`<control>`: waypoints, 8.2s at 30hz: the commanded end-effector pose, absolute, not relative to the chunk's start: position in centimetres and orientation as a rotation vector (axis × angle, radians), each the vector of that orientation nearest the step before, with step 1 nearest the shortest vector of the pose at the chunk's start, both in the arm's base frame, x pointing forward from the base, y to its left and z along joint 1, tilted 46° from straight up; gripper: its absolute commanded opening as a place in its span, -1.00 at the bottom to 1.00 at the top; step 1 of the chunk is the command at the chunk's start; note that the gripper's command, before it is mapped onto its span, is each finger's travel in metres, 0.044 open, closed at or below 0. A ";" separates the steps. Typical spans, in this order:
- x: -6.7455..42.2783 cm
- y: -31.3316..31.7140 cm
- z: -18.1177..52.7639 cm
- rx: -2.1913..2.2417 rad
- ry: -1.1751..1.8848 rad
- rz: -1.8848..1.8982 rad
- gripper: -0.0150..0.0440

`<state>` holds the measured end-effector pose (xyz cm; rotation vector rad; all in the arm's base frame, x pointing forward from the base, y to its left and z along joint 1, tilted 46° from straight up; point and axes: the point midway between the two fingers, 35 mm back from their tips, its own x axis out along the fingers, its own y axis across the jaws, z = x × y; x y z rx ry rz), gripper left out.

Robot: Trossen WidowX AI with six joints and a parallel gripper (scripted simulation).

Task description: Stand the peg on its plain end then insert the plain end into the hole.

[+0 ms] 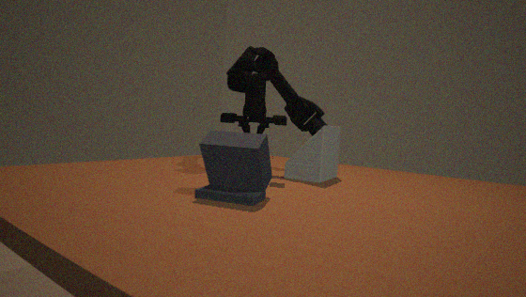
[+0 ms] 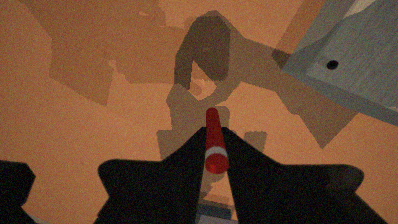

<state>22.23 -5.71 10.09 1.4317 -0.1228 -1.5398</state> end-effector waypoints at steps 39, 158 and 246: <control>23.0 -1.7 9.7 1.678 -0.133 -1.449 -0.49; 28.5 4.5 7.1 2.564 0.017 -0.815 -0.49; 34.5 5.0 5.0 2.689 0.072 -0.628 -0.49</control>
